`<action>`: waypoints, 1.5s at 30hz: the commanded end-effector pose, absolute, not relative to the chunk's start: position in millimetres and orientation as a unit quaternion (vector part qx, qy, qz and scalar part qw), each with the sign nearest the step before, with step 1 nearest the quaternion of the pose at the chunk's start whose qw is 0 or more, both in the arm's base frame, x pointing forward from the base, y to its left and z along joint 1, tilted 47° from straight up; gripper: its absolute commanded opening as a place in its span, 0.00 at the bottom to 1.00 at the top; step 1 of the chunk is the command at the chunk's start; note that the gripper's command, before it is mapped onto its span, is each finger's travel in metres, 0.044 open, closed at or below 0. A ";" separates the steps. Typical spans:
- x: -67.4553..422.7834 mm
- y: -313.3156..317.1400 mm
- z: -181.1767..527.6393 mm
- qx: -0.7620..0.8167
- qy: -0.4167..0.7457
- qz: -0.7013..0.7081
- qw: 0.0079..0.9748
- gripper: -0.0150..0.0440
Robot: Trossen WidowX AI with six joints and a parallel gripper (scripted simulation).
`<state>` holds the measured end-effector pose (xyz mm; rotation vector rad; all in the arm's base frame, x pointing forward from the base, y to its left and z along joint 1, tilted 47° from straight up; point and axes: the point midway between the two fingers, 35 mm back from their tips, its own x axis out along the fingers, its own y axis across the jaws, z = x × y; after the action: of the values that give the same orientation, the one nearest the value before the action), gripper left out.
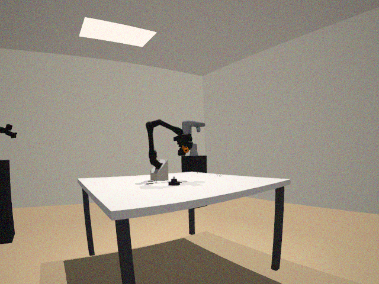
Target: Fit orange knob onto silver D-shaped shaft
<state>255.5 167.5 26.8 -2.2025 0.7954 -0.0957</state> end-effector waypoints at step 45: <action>272.7 118.9 -9.8 -0.706 0.591 0.096 0.378 0.25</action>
<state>269.9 122.5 -6.7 -1.8575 1.4396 0.2036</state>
